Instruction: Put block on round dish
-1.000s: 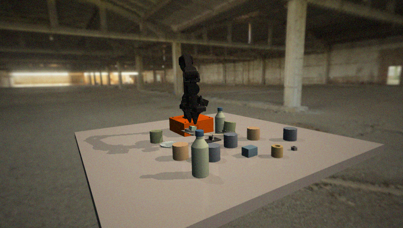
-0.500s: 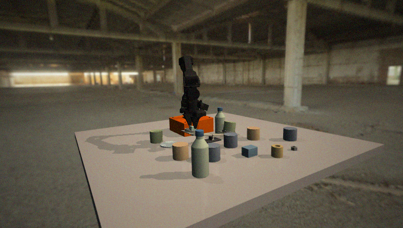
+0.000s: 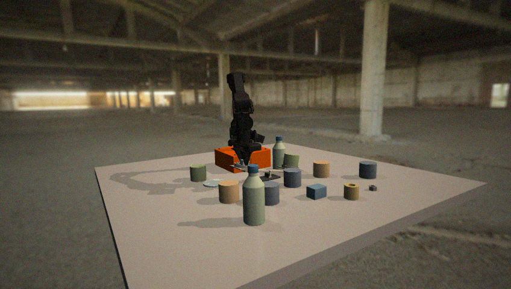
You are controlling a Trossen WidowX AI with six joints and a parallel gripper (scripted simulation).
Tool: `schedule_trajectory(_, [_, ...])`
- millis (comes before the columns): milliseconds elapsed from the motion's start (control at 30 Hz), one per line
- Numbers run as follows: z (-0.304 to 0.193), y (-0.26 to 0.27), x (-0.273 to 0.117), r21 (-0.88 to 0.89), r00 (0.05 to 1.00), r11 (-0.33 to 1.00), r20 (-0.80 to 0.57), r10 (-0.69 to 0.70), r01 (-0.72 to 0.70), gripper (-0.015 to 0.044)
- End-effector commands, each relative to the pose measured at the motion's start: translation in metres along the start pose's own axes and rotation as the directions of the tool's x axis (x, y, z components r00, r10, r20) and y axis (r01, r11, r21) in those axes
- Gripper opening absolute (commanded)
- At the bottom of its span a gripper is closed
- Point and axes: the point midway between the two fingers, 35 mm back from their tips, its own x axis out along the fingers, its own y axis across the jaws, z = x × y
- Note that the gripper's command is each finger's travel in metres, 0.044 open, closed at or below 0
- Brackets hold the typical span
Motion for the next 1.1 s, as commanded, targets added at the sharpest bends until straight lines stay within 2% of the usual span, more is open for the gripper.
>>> schedule_trajectory(0, [-0.001,0.0,0.001,-0.004,1.0,1.0,-0.005,0.002,-0.002,0.0115])
schedule_trajectory(33, [-0.001,0.0,0.001,-0.004,1.0,1.0,-0.005,0.002,-0.002,0.0108])
schedule_trajectory(167, [-0.001,-0.001,-0.008,-0.004,1.0,1.0,-0.005,0.002,-0.002,0.0003])
schedule_trajectory(667, [-0.001,0.0,-0.094,-0.004,1.0,1.0,-0.005,0.002,-0.002,0.0])
schedule_trajectory(1067, [-0.03,0.01,-0.07,-0.005,1.0,1.0,-0.007,0.003,-0.003,0.0])
